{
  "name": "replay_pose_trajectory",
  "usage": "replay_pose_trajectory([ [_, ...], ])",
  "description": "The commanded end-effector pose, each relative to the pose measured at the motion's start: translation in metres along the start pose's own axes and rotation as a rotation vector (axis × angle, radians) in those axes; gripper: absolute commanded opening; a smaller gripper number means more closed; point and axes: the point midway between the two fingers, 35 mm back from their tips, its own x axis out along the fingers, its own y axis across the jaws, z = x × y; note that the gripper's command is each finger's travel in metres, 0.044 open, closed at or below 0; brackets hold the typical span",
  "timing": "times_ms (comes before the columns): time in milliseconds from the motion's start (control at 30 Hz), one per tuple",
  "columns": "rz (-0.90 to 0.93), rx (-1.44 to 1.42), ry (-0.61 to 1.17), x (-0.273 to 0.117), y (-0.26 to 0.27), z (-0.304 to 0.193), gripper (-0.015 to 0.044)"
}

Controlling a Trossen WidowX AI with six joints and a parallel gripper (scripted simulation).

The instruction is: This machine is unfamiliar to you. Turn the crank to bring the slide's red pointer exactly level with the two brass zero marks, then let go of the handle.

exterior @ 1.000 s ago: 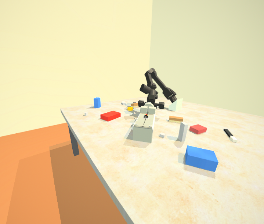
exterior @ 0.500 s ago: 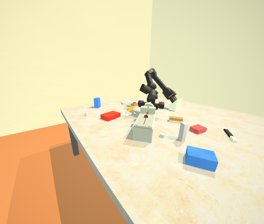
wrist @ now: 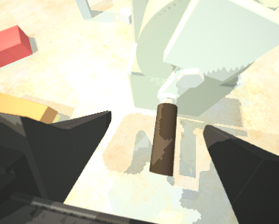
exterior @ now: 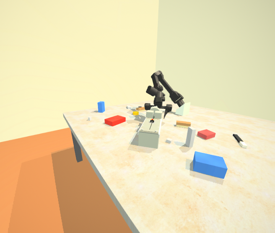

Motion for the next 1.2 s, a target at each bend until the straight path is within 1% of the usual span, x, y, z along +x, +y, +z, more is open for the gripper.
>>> replay_pose_trajectory([
  [0, -0.015, 0.004, -0.014, -0.017, -0.005, 0.02, 0.044],
  [233, -0.013, 0.007, -0.015, -0.033, -0.004, 0.037, 0.044],
  [533, -0.004, 0.013, -0.017, -0.076, -0.001, 0.085, 0.044],
  [733, -0.002, 0.001, -0.015, -0.107, 0.001, 0.108, 0.044],
  [833, -0.012, 0.01, -0.012, -0.106, 0.0, 0.111, 0.044],
  [1167, -0.161, 0.155, 0.022, -0.074, -0.01, 0.15, 0.044],
])
